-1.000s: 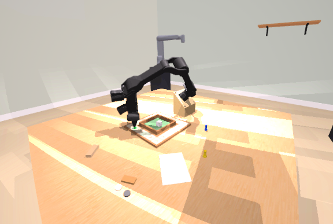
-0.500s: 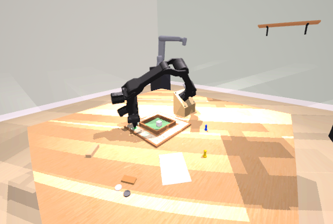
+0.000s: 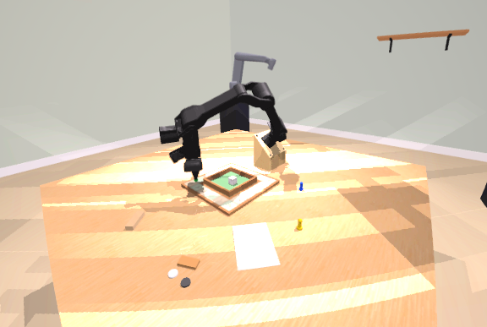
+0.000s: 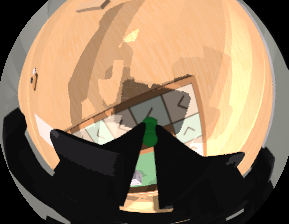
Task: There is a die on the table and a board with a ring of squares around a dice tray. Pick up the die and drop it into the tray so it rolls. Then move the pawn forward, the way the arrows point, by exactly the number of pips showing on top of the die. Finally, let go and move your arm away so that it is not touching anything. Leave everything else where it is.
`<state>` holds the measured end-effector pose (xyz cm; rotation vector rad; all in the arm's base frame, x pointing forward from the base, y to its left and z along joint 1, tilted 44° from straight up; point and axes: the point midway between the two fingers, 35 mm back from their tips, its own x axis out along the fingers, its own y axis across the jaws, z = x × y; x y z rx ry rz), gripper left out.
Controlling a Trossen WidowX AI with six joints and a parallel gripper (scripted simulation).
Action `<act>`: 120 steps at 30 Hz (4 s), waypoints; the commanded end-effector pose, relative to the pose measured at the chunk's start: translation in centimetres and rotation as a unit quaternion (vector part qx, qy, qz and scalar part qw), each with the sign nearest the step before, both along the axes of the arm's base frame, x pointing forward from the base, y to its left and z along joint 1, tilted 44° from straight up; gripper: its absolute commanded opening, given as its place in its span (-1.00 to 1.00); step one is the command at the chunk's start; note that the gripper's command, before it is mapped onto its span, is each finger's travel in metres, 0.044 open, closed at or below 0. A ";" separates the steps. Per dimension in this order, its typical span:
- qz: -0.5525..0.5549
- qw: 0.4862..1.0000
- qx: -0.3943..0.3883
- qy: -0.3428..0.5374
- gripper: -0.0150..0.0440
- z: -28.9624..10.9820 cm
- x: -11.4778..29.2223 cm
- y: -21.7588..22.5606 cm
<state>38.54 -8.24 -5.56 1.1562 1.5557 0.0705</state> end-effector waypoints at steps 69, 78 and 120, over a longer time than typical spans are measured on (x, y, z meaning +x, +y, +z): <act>-0.002 1.000 0.001 -0.003 -0.49 11.9 -7.6 14.7; -0.002 1.000 0.002 -0.003 -0.49 10.9 -7.5 15.7; 0.135 0.982 -0.044 -0.122 1.00 11.5 -17.0 3.6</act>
